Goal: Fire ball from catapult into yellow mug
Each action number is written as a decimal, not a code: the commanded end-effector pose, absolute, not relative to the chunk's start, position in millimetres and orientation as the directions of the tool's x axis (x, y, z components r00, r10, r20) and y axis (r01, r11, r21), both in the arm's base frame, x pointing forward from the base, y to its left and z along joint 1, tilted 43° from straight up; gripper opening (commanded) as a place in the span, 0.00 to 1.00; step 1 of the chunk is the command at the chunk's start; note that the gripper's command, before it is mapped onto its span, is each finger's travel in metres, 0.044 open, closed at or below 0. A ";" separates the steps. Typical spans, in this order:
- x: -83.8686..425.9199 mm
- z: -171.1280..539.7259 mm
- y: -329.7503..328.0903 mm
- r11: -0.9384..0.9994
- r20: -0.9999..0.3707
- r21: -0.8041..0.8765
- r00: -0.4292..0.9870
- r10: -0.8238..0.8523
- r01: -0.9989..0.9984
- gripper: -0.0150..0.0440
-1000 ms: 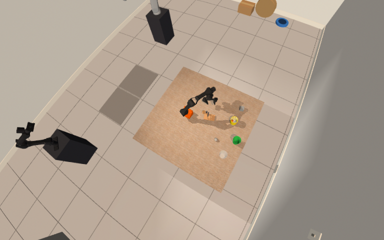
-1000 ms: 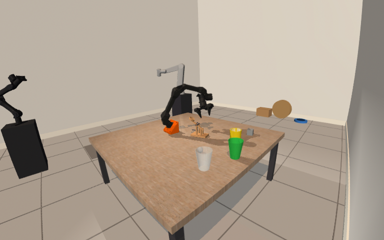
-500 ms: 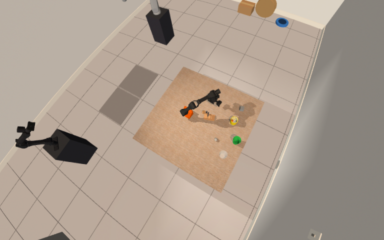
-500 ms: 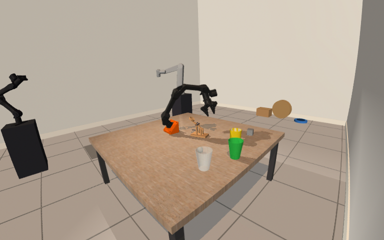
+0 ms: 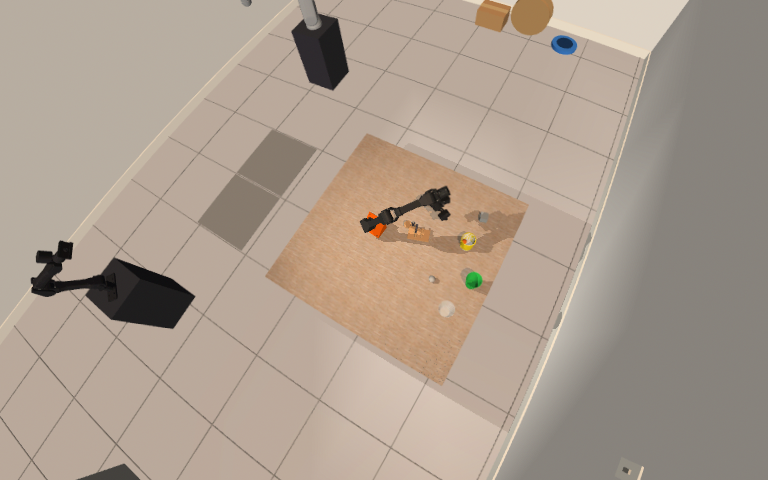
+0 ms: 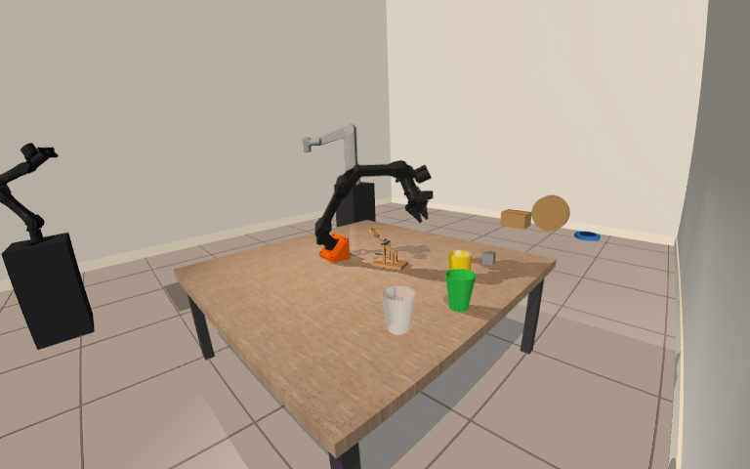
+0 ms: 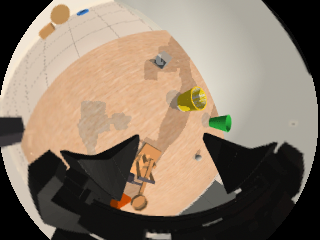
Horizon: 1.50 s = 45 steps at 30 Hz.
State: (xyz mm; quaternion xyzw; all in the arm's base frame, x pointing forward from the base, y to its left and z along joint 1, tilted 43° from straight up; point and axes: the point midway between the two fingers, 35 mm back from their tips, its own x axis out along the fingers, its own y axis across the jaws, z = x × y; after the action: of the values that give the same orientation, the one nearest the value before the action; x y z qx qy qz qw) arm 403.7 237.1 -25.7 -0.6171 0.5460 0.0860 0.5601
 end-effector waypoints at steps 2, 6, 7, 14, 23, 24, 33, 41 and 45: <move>433.6 -3.2 240.2 0.343 -0.728 -0.654 0.437 -0.529 -0.674 1.00; 457.5 11.5 238.6 0.439 -0.729 -0.679 0.470 -0.498 -0.588 1.00; 463.4 15.5 237.9 0.462 -0.728 -0.683 0.479 -0.490 -0.565 1.00; 495.4 45.4 232.2 0.608 -0.714 -0.686 0.533 -0.454 -0.400 1.00; 518.4 70.8 224.8 0.706 -0.694 -0.658 0.576 -0.432 -0.264 1.00; 518.4 70.8 224.8 0.706 -0.694 -0.658 0.576 -0.432 -0.264 1.00; 518.4 70.8 224.8 0.706 -0.694 -0.658 0.576 -0.432 -0.264 1.00; 523.9 72.8 221.0 0.706 -0.691 -0.658 0.583 -0.427 -0.264 1.00; 522.0 68.5 219.3 0.701 -0.693 -0.661 0.574 -0.436 -0.265 1.00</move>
State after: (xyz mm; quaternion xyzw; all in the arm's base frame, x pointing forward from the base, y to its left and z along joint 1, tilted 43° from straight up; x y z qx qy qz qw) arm 522.4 218.6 68.5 -0.3824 0.4585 -0.0538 0.8004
